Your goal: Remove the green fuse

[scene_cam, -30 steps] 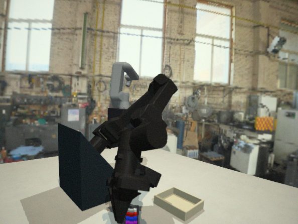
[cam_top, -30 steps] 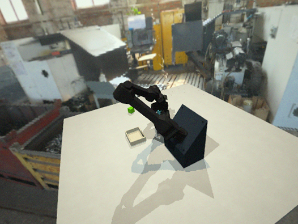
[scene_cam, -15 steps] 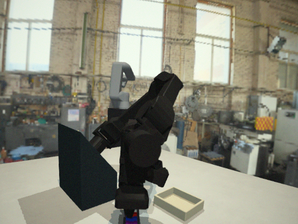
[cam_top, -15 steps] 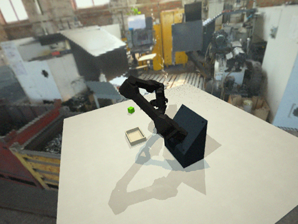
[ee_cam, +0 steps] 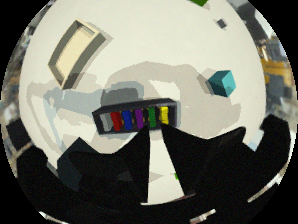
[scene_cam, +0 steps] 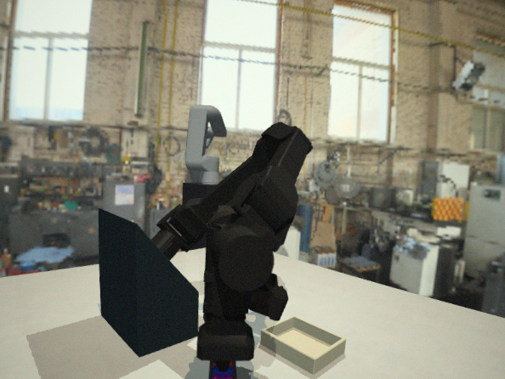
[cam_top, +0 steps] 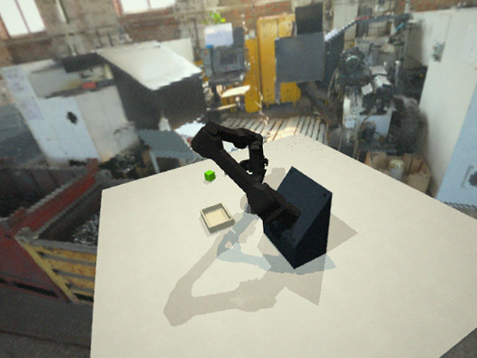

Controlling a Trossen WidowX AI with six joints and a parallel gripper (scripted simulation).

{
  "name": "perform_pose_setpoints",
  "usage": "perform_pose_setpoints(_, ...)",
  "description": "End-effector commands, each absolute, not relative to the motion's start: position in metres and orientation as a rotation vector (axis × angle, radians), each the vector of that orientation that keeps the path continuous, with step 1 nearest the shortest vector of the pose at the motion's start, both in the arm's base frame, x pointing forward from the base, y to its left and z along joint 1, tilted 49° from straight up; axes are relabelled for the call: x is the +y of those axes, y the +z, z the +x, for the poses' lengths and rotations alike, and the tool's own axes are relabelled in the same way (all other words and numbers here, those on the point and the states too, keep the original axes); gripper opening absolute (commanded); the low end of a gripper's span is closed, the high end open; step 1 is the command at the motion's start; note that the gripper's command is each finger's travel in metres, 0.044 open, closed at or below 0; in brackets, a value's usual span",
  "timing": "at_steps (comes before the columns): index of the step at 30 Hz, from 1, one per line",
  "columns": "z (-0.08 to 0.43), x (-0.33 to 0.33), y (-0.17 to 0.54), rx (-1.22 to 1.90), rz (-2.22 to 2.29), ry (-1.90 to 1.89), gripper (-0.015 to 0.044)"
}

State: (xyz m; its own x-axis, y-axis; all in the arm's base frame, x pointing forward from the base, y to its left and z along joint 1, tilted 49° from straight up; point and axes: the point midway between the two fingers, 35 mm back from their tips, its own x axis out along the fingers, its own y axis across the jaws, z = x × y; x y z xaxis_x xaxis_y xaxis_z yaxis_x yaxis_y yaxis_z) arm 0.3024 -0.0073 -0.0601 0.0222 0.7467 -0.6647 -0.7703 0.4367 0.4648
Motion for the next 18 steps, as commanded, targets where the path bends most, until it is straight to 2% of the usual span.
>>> perform_pose_setpoints(1,0.303,-0.004,-0.063,1.007,-0.019,1.172,0.007)
perform_pose_setpoints(18,0.303,0.008,-0.073,1.007,-0.018,1.172,0.007)
